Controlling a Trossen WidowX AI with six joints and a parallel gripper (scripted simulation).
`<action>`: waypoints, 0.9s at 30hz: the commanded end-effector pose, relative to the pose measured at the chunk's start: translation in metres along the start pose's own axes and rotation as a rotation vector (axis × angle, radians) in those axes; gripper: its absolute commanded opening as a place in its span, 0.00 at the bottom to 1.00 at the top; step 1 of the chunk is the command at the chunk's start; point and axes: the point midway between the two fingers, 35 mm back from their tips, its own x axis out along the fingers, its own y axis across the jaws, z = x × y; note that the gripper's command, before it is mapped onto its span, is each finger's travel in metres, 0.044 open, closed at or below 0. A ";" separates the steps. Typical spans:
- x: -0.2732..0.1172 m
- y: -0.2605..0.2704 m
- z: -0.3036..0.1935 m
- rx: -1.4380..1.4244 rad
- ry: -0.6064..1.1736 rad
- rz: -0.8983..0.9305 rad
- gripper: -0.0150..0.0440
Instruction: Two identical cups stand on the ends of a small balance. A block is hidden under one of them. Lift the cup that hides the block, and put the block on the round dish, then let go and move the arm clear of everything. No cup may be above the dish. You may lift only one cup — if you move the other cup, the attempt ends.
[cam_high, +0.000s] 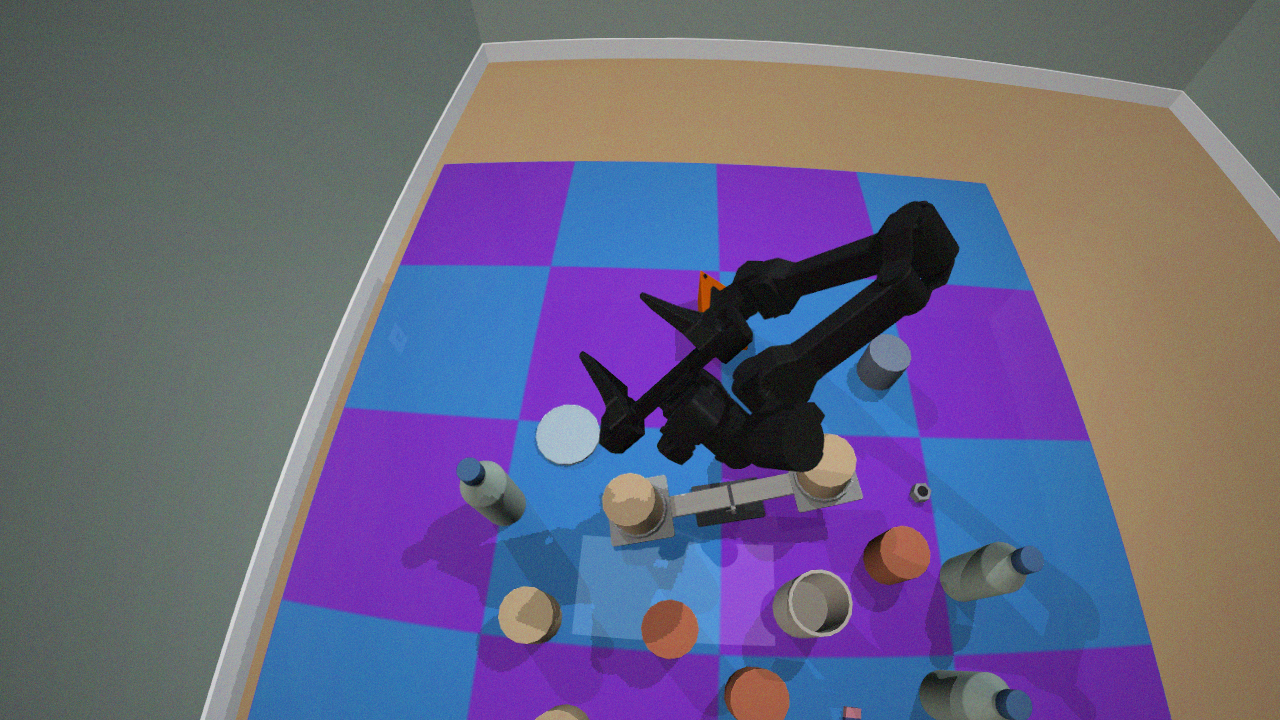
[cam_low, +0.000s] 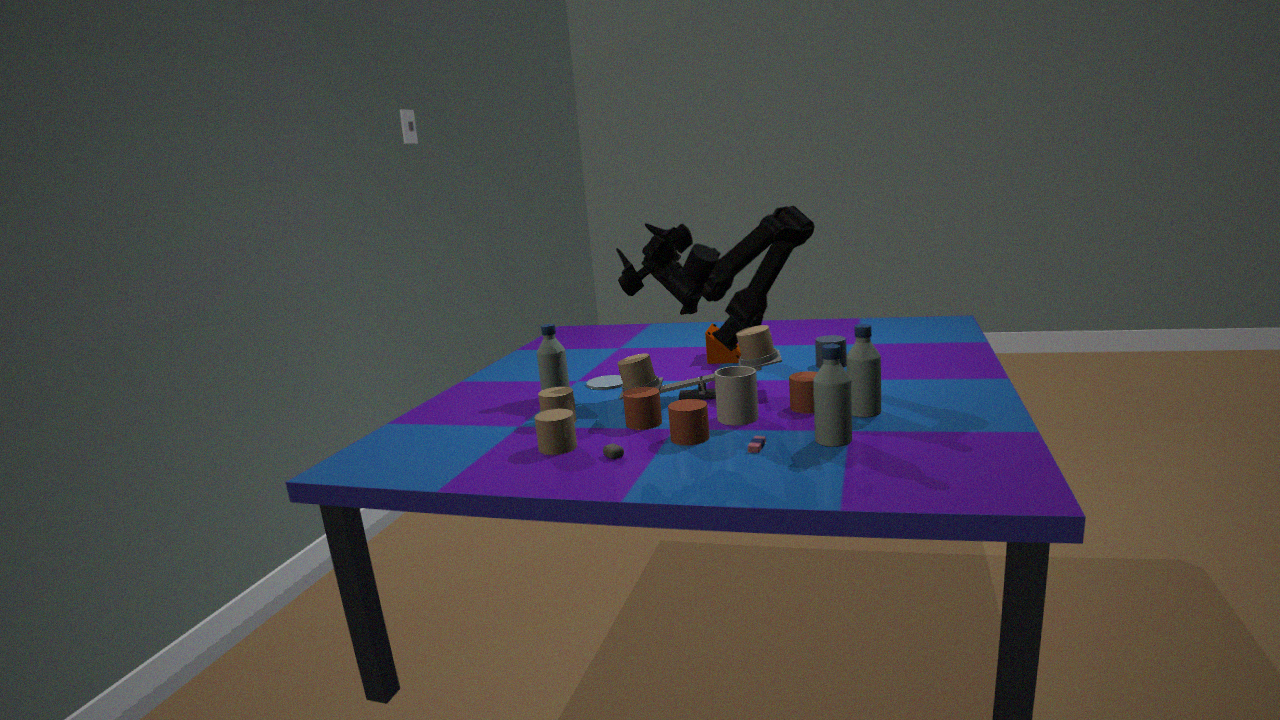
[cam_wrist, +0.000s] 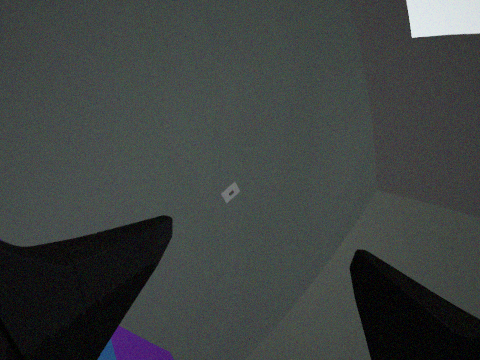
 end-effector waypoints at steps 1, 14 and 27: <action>0.001 0.000 0.000 -0.004 -0.001 0.003 0.98; 0.031 0.034 0.005 -0.299 -0.091 0.249 1.00; 0.046 0.068 -0.016 -0.564 -0.146 0.580 1.00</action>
